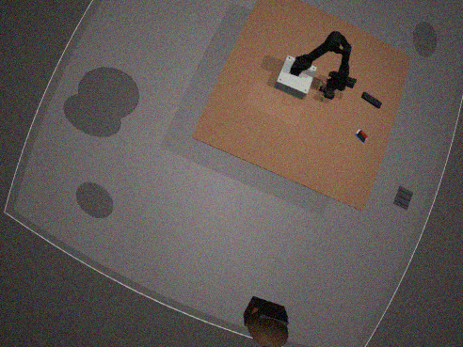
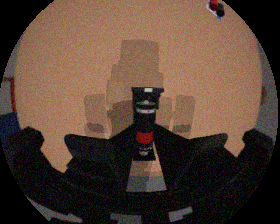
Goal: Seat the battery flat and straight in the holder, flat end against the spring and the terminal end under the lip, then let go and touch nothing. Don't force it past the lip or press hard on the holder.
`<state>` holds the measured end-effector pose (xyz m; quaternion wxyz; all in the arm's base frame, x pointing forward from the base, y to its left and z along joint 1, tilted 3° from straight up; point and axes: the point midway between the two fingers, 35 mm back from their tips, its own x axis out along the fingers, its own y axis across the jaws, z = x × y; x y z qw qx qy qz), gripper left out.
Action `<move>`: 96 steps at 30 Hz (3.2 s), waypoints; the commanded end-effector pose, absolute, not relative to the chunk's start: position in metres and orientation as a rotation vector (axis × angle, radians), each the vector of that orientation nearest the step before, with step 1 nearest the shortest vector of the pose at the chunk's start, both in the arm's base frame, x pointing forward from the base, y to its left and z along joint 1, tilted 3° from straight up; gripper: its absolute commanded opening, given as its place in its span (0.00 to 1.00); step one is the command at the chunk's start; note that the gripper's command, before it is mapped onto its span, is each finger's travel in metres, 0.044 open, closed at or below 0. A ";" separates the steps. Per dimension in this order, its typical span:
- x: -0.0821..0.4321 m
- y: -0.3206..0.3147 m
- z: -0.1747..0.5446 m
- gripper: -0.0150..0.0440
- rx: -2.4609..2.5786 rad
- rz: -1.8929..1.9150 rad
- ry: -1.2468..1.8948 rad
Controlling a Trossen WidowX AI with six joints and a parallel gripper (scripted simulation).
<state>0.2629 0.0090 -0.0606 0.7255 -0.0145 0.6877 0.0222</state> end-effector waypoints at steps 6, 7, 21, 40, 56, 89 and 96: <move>0.259 0.008 -0.063 0.39 -0.040 0.052 1.587; 0.259 0.008 -0.063 0.39 -0.040 0.053 1.593; 0.267 0.008 -0.062 0.39 -0.040 0.055 1.609; 0.277 0.009 -0.062 0.39 -0.039 0.056 1.613; 0.277 0.009 -0.056 0.56 -0.037 0.055 1.613; 0.274 0.006 0.026 1.00 -0.036 0.053 1.614; 0.274 0.006 0.026 1.00 -0.036 0.053 1.614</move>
